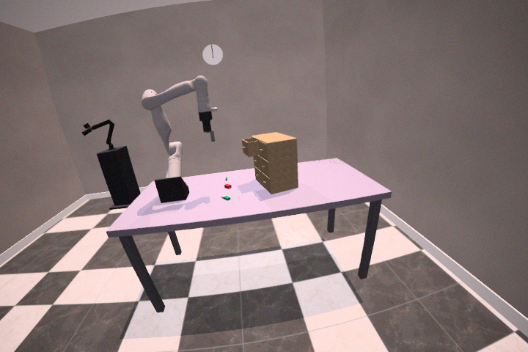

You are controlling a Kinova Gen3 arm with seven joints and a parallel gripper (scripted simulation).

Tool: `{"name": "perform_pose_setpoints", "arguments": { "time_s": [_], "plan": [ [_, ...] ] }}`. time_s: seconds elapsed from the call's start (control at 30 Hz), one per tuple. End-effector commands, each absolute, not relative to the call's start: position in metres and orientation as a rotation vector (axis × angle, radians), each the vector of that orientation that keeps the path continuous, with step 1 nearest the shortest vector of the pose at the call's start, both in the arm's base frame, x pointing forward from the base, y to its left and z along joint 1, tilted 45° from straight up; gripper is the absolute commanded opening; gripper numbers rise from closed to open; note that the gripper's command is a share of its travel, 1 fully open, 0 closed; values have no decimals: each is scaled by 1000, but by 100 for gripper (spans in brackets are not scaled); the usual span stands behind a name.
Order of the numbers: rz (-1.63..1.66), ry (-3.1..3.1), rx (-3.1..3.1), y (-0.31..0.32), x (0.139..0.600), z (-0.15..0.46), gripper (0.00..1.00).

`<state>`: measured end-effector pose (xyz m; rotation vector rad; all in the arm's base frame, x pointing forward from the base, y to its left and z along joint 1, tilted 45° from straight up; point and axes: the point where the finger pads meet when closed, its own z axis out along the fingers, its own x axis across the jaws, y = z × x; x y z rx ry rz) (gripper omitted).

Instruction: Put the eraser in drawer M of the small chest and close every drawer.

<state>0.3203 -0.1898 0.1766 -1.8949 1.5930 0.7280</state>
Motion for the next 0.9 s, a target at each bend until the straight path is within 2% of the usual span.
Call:
{"name": "perform_pose_setpoints", "arguments": {
  "time_s": [0.0,0.2,0.87],
  "plan": [
    [747,1654,-1858,-183,321,160,67],
    [783,1743,-1796,-174,323,137,67],
    [979,2243,-1342,-116,334,0,67]
  ]
}}
